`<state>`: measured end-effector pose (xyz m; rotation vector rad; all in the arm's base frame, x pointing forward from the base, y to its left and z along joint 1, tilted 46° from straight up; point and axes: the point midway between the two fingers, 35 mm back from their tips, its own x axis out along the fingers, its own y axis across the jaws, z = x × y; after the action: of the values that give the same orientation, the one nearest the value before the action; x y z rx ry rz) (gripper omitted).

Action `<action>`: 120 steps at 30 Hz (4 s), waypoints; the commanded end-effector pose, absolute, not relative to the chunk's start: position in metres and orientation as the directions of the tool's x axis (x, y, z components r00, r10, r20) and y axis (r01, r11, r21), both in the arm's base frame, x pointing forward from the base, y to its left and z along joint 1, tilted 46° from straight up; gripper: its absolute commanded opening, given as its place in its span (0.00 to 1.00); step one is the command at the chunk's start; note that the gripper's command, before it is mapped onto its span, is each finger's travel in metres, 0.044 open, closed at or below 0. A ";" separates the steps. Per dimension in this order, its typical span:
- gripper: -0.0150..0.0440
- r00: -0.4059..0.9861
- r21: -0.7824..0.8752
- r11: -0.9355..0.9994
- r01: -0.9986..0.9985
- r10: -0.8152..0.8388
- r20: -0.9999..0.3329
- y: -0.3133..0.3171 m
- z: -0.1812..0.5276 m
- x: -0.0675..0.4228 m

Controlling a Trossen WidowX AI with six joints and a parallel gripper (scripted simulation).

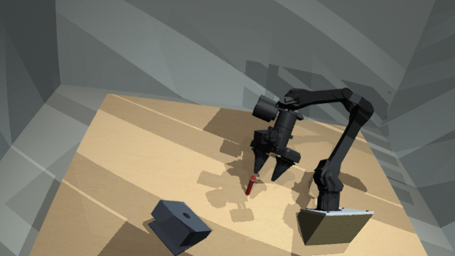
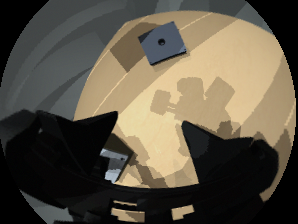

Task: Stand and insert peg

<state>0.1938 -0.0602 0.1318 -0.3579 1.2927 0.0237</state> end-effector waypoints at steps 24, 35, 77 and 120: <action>1.00 -0.063 -0.672 0.680 -0.291 -0.715 -0.696 -0.076 0.149 0.217; 1.00 -0.063 -0.685 0.688 -0.240 -0.715 -0.696 -0.086 0.139 0.216; 1.00 -0.062 -0.691 0.688 -0.223 -0.717 -0.694 -0.132 0.095 0.212; 0.25 -0.062 -0.683 0.695 -0.222 -0.710 -0.702 -0.093 0.128 0.221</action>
<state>0.2199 -0.0999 0.1231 -0.7771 1.6205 -0.4732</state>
